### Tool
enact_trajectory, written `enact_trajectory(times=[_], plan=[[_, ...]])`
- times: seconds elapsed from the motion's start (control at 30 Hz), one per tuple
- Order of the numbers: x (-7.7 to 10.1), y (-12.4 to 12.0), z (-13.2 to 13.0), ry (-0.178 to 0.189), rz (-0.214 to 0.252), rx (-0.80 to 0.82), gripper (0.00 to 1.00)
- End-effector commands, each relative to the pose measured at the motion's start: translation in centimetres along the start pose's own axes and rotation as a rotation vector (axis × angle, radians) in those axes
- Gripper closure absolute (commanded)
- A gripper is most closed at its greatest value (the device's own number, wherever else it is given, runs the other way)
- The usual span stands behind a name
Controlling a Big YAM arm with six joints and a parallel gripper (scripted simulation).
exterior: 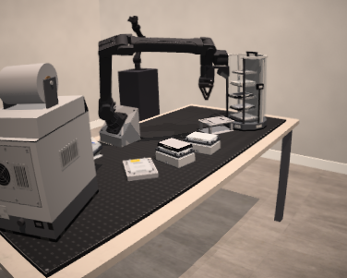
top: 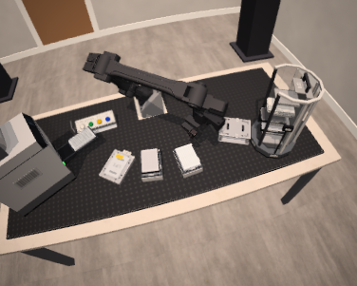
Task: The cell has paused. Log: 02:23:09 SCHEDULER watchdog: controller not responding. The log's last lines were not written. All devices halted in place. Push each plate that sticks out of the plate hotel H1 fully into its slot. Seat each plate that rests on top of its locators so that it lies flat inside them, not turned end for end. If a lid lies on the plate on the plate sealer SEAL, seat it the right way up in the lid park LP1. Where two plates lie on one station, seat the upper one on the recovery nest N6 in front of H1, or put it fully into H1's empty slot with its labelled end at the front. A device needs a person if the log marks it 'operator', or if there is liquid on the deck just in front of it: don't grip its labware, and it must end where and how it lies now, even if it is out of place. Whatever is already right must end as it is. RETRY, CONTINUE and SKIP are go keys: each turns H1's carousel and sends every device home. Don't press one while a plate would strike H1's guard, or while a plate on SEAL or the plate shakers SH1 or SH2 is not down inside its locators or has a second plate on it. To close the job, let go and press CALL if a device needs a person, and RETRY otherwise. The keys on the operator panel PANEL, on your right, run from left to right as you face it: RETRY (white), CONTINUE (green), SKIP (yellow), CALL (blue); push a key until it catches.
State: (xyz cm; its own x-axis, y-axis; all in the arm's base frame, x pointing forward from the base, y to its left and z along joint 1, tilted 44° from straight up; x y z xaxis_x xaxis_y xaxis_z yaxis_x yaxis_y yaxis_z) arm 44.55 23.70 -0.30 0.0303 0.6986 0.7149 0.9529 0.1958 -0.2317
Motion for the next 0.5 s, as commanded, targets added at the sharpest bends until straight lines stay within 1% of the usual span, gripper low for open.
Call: enact_trajectory(times=[0.0, 0.1, 0.17, 0.47], plan=[[2.17, 1.51, -0.42, 0.020, -0.041, 0.099, 0.00], [2.17, 1.51, -0.42, 0.019, -0.042, 0.169, 0.00], [2.17, 1.51, -0.42, 0.019, -0.042, 0.169, 0.00], [2.17, 1.51, -0.42, 0.015, -0.044, 0.379, 0.00]])
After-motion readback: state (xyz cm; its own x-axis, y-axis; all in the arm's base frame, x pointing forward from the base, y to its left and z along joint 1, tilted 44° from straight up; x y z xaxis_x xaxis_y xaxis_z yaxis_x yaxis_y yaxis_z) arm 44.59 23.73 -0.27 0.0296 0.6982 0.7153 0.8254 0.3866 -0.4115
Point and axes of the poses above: the point where the finger pads meet when closed, its own x axis back along the fingers, its own z axis across the jaws, y = z × x, the point moved 2 cm from there along x, back along the fingers, and after that the axes turned 12 degrees about -x, right-handed, at the moved point
